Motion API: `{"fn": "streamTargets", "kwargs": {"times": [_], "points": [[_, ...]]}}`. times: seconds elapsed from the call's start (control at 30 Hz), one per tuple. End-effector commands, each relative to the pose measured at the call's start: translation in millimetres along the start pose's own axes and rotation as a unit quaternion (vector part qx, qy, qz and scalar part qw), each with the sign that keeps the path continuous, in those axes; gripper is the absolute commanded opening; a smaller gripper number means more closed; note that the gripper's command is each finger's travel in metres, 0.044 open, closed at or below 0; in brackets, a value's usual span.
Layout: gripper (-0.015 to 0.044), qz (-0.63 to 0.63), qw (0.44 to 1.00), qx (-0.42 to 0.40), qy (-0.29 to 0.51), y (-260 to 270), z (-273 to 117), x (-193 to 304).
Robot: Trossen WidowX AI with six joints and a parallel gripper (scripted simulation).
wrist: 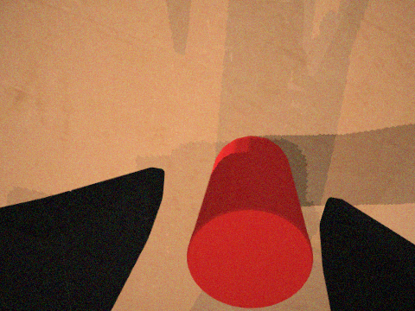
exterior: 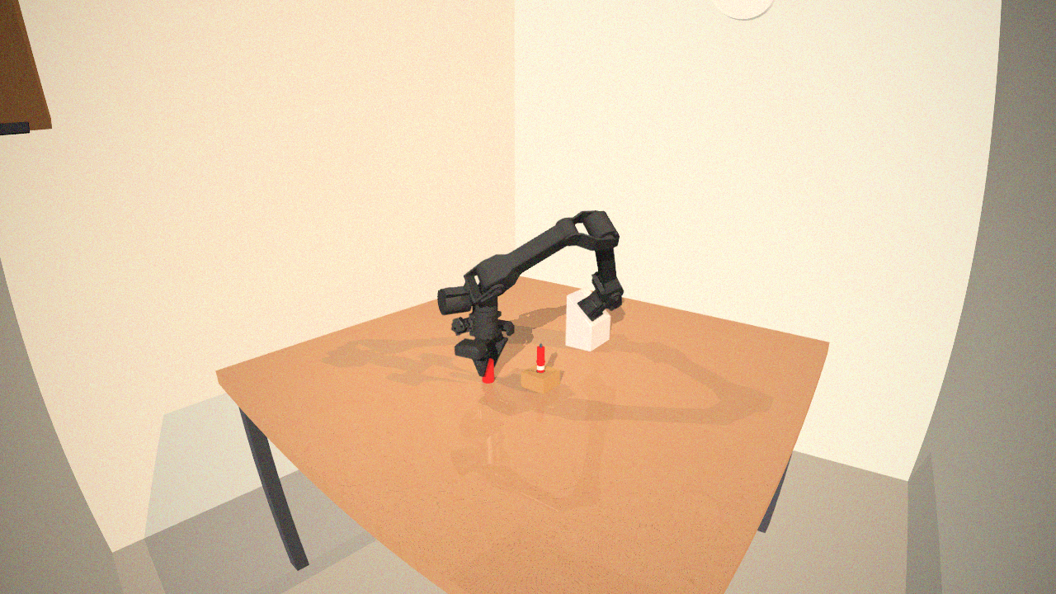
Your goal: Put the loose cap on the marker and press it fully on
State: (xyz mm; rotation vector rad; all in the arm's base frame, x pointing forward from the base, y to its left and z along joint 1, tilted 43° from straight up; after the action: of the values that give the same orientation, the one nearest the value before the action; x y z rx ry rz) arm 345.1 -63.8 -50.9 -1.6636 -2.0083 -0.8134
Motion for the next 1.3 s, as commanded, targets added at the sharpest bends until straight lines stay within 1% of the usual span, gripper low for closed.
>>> {"fn": "streamTargets", "kwargs": {"times": [0.0,0.07,0.2,0.5,0.6,1.1,1.27], "points": [[0.0244,0.004,1.0,0.001,0.004,-2.0,7.0,1.4],[0.0244,0.004,1.0,0.001,0.004,-2.1,8.0,1.5],[0.0139,0.004,1.0,0.001,0.004,-2.4,8.0,1.2],[0.0079,0.004,1.0,0.001,0.004,-1.9,8.0,1.3],[0.0,0.004,1.0,0.001,0.004,-1.6,3.2,0.9],[0.0,0.004,1.0,0.001,0.003,-1.7,-48.1,-0.8],[0.0,0.004,1.0,0.001,0.003,-2.1,-54.2,1.2]]}}
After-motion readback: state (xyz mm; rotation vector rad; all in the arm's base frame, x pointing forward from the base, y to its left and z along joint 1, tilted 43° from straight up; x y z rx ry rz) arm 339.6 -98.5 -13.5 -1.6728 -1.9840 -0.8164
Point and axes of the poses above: the point midway between the two fingers, 35 mm back from their tips, its own z axis out along the fingers, its own y axis across the jaws, x = y × z, the point moved 3 cm from there along -z, back along the fingers
